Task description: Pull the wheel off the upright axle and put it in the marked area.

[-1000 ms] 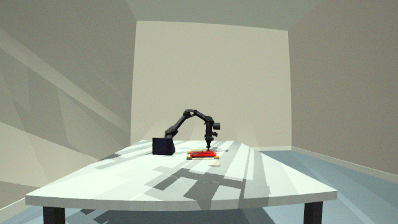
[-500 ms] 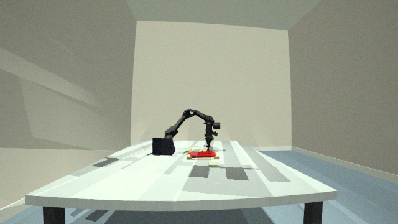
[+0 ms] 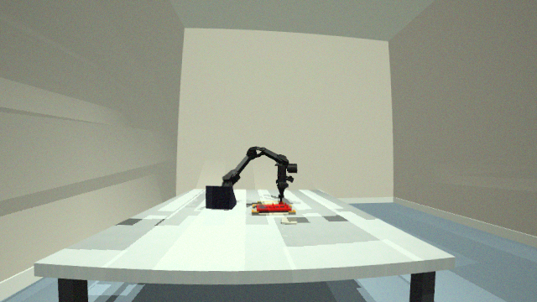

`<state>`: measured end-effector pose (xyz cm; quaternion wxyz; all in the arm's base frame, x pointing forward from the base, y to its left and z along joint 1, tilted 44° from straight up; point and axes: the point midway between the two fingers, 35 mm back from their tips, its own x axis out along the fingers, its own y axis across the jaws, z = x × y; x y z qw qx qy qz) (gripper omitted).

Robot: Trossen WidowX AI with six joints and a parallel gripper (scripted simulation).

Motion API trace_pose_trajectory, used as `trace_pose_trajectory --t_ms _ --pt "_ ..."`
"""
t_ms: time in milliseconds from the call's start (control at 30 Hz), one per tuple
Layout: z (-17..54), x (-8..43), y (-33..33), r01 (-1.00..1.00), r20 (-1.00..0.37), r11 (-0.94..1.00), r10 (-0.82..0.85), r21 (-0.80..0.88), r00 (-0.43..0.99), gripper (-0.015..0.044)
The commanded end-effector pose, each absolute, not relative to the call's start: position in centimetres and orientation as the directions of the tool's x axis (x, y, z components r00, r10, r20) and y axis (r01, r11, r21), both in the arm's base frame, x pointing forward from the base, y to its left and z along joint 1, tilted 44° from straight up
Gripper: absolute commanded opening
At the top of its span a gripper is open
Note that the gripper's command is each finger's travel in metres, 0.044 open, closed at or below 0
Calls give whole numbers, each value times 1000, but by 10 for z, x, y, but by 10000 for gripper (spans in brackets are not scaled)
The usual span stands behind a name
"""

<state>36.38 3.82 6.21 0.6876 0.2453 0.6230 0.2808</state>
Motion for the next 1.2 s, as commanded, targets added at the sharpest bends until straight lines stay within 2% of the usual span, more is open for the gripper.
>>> trace_pose_trajectory --t_ms 0,1167 --pt "64 364 37 -88 -721 724 690 685 67 0" --pt "88 359 14 -76 -719 721 692 688 64 0"
